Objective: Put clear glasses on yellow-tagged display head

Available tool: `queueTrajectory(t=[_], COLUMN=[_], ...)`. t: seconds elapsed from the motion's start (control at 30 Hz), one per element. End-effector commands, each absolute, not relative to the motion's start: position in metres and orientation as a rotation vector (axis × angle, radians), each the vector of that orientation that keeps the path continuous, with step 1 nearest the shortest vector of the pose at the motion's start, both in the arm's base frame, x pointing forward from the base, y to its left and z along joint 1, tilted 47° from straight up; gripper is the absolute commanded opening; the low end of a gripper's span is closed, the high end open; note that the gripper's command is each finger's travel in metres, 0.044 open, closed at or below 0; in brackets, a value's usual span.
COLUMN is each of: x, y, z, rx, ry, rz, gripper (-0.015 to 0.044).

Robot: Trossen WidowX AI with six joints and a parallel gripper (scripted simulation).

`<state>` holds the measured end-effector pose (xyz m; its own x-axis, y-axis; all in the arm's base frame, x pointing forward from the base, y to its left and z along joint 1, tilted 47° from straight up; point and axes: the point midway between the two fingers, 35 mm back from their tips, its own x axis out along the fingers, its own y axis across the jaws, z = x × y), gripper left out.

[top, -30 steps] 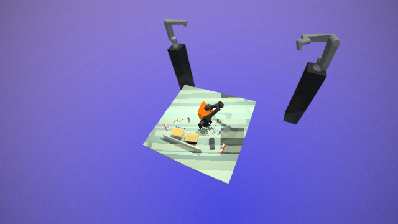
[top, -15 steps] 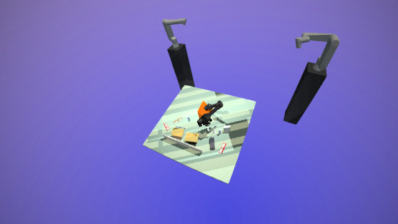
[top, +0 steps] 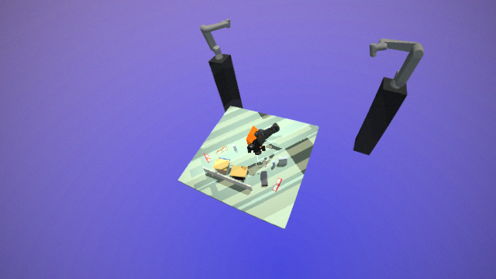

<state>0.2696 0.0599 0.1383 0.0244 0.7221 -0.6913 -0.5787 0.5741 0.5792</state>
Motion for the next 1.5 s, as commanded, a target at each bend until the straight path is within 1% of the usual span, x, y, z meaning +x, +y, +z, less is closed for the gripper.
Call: queueTrajectory(t=[0.0,0.73,1.47], x=[0.263,0.230,0.195], y=[0.055,0.035,0.026], z=[0.146,0.178,0.194], rx=[0.274,0.903,1.572], ry=[1.215,1.304,1.214], rz=[0.904,0.346,-0.164], gripper=[0.0000,0.0000,0.0000])
